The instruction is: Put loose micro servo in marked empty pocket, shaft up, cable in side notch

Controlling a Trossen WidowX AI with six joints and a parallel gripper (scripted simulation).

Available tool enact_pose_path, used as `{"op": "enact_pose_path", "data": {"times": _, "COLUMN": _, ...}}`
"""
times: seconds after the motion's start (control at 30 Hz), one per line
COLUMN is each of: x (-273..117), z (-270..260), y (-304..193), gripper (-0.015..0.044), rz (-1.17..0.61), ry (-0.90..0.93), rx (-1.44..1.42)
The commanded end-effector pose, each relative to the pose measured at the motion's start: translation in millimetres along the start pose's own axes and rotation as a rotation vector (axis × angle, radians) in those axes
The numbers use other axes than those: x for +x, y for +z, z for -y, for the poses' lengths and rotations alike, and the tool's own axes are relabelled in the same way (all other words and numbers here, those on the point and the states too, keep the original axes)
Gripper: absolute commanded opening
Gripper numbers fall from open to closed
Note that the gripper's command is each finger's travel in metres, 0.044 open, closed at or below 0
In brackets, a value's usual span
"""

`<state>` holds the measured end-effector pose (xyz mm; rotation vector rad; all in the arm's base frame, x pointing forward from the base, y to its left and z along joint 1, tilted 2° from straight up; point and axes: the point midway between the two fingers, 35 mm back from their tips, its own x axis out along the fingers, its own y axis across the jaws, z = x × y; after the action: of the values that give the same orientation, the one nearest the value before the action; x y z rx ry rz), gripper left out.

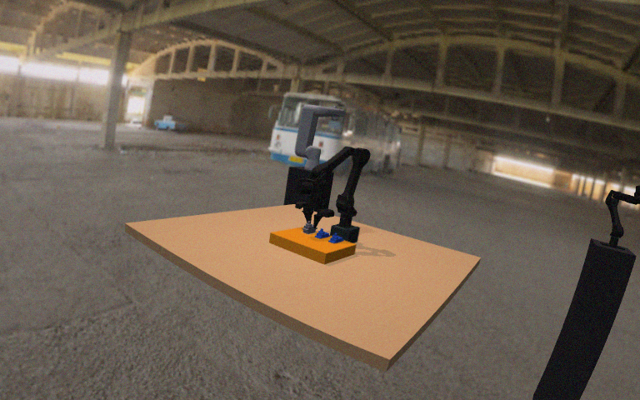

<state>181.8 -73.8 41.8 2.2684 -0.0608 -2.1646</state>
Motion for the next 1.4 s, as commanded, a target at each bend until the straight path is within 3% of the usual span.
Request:
{"op": "enact_pose_path", "data": {"times": 0.0, "x": 4, "z": 0, "y": 0, "gripper": 0.0, "rz": -0.002, "ry": -0.002, "rx": -0.004}}
{"op": "enact_pose_path", "data": {"times": 0.6, "x": 18, "z": 0, "y": 0, "gripper": 0.0, "rz": -0.002, "ry": -0.002, "rx": -0.004}}
{"op": "enact_pose_path", "data": {"times": 0.83, "x": 16, "z": 0, "y": 0, "gripper": 0.0184, "rz": -0.002, "ry": -0.002, "rx": -0.004}}
{"op": "enact_pose_path", "data": {"times": 1.07, "x": -18, "z": 1, "y": 3, "gripper": 0.0188, "rz": -0.002, "ry": -0.002, "rx": -0.004}}
{"op": "enact_pose_path", "data": {"times": 1.23, "x": -20, "z": 0, "y": 0, "gripper": 0.0188, "rz": -0.002, "ry": -0.002, "rx": -0.004}}
{"op": "enact_pose_path", "data": {"times": 1.37, "x": -27, "z": -2, "y": -14, "gripper": 0.0292, "rz": -0.009, "ry": 0.001, "rx": -0.001}}
